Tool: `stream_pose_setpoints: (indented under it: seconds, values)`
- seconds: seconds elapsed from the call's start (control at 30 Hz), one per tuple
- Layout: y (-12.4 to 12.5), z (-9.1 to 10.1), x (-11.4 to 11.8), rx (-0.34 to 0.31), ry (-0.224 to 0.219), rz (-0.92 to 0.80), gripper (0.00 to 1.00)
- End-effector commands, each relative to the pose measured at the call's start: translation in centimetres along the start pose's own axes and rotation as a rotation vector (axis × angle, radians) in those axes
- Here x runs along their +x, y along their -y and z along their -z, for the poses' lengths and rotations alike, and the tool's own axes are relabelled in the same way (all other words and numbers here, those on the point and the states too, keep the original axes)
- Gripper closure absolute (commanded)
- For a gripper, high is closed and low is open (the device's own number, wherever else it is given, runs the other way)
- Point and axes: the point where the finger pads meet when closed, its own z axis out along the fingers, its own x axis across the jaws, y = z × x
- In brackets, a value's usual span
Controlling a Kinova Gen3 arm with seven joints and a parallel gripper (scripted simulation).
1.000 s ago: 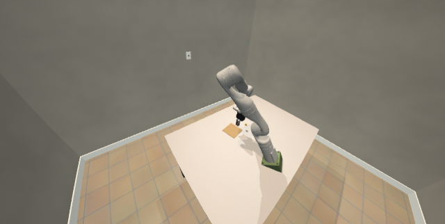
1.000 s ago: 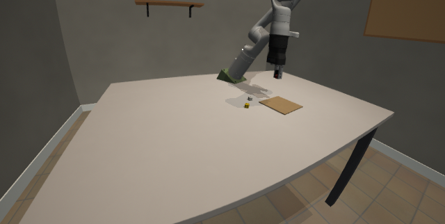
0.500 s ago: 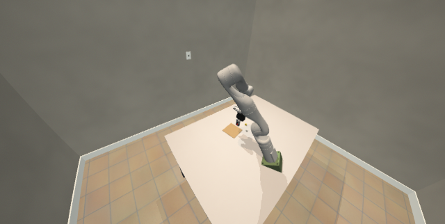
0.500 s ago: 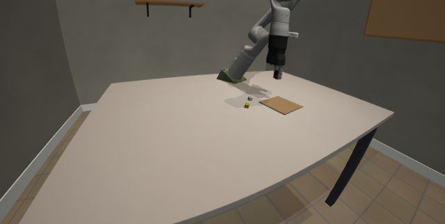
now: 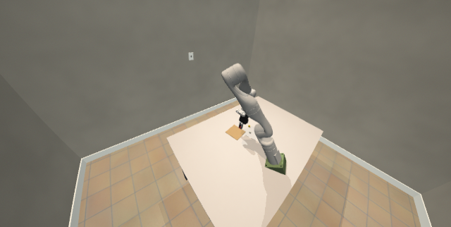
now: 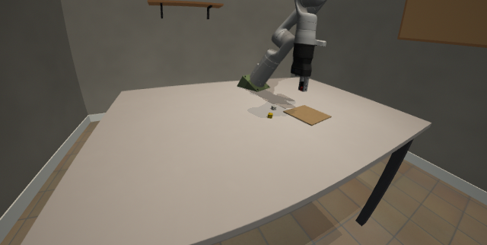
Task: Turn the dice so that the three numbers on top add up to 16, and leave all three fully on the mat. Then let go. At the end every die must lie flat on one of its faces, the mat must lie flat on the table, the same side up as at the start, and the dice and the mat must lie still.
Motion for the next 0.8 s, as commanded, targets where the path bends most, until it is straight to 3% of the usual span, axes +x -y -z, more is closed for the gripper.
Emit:
stream_pose_setpoints:
  seconds: [0.0, 0.3, 0.77]
  values:
    - [0.3, -0.9, -0.2, 0.013, 0.007, -0.002, 0.66]
    - [0.3, -4.1, -0.3, 0.013, 0.007, -0.002, 0.66]
    - [0.3, -7.2, -0.3, 0.013, 0.007, -0.002, 0.66]
